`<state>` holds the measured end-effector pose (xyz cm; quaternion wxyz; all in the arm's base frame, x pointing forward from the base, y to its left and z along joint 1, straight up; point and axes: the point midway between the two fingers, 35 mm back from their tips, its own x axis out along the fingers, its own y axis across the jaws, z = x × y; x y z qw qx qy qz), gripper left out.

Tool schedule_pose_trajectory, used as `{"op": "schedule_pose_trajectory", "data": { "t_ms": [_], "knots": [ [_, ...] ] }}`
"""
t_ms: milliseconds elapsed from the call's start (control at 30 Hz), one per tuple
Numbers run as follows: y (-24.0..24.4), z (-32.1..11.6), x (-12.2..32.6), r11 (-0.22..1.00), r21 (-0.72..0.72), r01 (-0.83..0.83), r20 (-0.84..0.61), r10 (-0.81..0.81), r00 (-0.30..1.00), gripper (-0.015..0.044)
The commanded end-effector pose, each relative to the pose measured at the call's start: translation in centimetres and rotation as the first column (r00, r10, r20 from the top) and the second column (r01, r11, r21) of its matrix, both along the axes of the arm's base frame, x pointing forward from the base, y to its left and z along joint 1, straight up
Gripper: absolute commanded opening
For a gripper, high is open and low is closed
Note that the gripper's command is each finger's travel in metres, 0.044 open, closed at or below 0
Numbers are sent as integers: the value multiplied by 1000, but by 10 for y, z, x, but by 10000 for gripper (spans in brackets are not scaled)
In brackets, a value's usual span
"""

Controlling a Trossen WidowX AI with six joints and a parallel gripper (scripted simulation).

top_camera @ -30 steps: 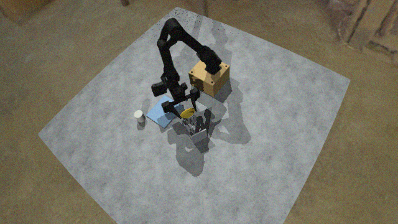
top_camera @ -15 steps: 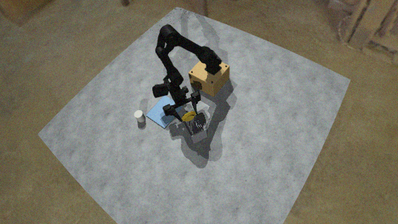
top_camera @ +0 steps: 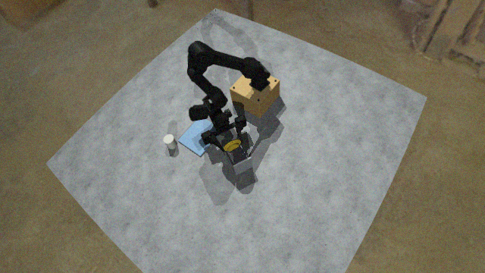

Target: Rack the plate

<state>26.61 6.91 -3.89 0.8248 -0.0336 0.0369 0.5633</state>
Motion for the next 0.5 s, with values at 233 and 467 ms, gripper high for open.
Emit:
{"op": "schedule_pose_trajectory", "data": {
  "t_ms": [233, 467],
  "knots": [
    [0, 1, 0, 1000, 0, 0, 1, 0, 1000, 0],
    [0, 1, 0, 1000, -1, 0, 4, 0, 1000, 105]
  ]
}}
